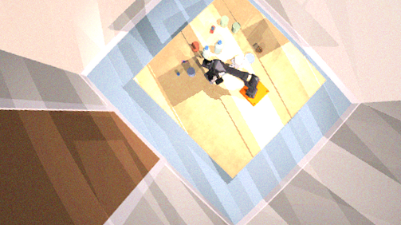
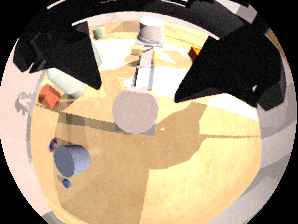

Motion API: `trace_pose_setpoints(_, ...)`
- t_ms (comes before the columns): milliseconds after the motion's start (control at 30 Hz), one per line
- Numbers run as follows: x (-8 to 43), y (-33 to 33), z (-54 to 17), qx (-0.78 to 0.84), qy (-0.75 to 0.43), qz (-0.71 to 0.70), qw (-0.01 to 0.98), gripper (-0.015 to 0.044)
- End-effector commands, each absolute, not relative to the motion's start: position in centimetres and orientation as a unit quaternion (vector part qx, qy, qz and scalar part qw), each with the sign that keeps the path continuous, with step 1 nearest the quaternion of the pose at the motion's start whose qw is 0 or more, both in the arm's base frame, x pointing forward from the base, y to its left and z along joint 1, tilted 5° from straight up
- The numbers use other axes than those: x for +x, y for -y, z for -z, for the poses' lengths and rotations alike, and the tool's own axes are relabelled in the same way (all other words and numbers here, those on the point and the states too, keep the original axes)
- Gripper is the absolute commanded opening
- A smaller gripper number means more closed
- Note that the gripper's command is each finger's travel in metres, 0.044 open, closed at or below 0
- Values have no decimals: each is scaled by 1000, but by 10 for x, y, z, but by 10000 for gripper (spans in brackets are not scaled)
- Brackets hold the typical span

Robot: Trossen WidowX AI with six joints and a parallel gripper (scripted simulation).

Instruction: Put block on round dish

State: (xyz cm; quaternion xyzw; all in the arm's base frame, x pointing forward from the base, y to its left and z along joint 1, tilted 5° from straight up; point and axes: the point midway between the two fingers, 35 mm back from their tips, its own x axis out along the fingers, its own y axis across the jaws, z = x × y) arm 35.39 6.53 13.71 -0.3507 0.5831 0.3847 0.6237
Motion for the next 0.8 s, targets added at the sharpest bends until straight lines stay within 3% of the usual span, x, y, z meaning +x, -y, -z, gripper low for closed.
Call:
trace_pose_setpoints(0,358,-67,-132,-355,-579,-402,614,440)
trace_pose_setpoints(767,359,-70,-105,-355,-579,-402,614,440)
